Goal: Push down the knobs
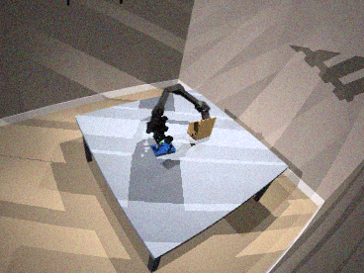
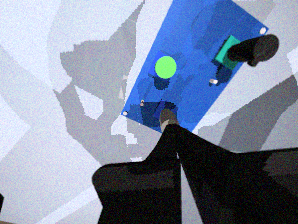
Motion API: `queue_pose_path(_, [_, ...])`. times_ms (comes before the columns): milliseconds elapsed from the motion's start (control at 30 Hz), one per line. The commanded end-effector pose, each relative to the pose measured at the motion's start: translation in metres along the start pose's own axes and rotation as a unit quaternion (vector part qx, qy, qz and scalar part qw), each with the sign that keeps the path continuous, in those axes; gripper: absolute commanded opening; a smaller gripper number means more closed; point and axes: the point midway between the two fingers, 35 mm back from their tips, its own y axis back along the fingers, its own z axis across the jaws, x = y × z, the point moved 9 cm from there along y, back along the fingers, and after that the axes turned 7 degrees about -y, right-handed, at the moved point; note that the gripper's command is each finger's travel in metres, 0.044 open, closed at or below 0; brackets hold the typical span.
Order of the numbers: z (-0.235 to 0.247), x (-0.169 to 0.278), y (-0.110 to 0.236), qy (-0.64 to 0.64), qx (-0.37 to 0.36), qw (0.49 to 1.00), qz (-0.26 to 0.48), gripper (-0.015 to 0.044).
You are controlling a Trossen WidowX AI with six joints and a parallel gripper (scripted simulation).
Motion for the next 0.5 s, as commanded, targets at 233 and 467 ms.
queue_pose_path(233, [0.0014,0.0000,0.0152,-0.004,0.001,1.000,0.000,0.0000])
queue_pose_path(467, [0.0009,-0.0008,0.0096,-0.001,-0.001,1.000,-0.003,0.0184])
